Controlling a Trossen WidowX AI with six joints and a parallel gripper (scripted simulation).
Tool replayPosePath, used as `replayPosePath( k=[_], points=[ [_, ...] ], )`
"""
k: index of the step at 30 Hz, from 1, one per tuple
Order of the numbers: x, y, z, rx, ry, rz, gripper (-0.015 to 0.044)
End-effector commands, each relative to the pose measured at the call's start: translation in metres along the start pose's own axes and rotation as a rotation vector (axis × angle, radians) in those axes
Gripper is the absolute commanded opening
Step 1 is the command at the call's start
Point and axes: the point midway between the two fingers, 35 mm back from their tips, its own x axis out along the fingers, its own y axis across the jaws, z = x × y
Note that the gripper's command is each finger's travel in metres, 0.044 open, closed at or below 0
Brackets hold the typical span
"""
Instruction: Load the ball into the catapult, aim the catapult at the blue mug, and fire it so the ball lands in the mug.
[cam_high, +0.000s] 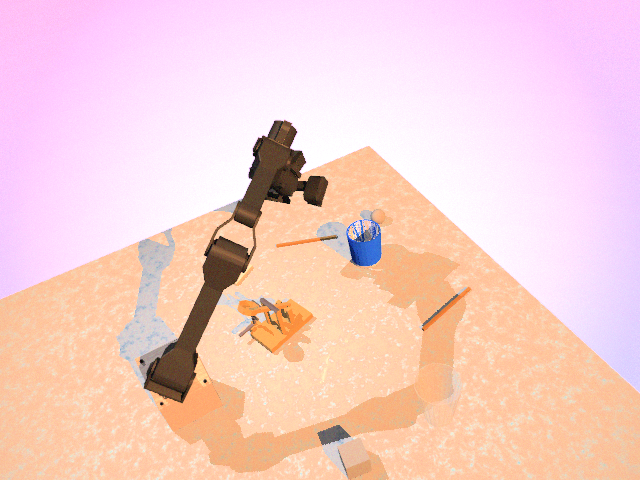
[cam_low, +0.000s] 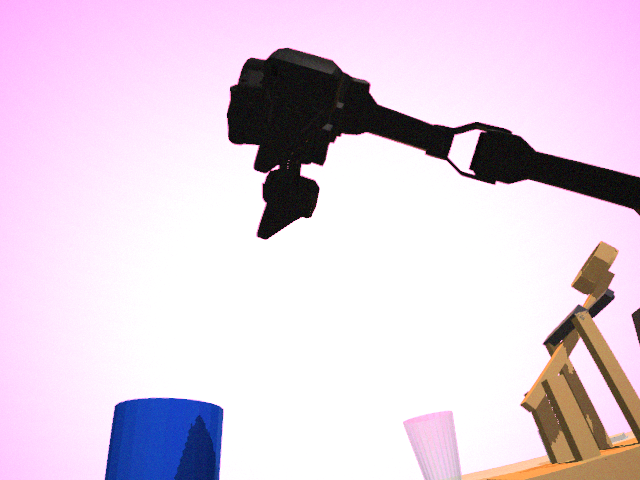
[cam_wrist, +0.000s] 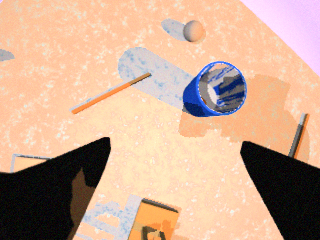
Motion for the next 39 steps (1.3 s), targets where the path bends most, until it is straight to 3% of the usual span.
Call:
replayPosePath(
  k=[1, 10, 39],
  points=[
    [-0.007, -0.042, 0.019, 0.161, -0.075, -0.019, 0.044],
    [-0.016, -0.109, 0.039, 0.39, -0.181, -0.052, 0.044],
    [-0.015, -0.109, 0.036, 0.392, -0.17, -0.056, 0.044]
  ],
)
